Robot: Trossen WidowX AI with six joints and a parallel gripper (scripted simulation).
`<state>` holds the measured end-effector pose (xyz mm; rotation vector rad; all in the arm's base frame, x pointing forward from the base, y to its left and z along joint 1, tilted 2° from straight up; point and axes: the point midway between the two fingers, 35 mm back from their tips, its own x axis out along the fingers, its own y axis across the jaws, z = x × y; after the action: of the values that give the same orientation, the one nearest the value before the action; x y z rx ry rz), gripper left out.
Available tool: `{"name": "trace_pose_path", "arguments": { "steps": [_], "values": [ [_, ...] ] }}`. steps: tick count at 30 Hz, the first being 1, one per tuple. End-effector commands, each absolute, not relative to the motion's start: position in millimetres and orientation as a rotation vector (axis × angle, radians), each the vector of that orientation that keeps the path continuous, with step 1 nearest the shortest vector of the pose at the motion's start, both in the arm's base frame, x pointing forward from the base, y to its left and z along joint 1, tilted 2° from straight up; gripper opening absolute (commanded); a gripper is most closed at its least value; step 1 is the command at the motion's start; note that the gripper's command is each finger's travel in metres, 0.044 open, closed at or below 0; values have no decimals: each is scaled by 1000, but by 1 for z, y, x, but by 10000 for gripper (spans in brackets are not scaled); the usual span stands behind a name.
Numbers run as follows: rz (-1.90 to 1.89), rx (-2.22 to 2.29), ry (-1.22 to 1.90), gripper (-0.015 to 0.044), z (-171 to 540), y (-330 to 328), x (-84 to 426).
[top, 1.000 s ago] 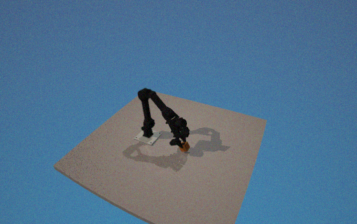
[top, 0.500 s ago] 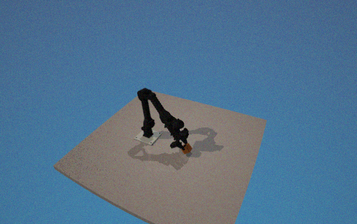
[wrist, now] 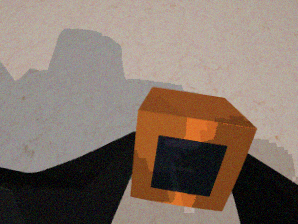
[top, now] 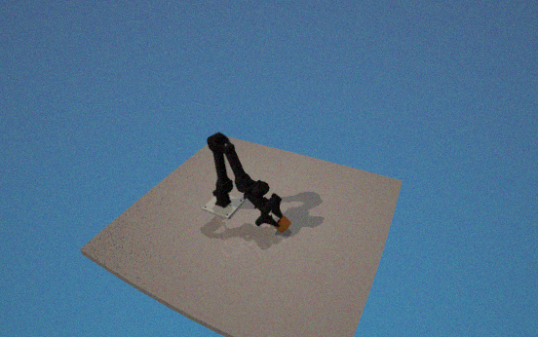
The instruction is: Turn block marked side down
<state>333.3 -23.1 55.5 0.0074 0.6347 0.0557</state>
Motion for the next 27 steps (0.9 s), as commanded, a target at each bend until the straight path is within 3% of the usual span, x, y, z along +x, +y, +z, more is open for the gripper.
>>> {"name": "trace_pose_path", "arguments": {
  "steps": [1,24,27],
  "values": [
    [60,15,590,0,49,-21,326],
    [61,16,479,0,53,-20,319],
    [61,16,479,79,53,-20,319]
  ]
}}
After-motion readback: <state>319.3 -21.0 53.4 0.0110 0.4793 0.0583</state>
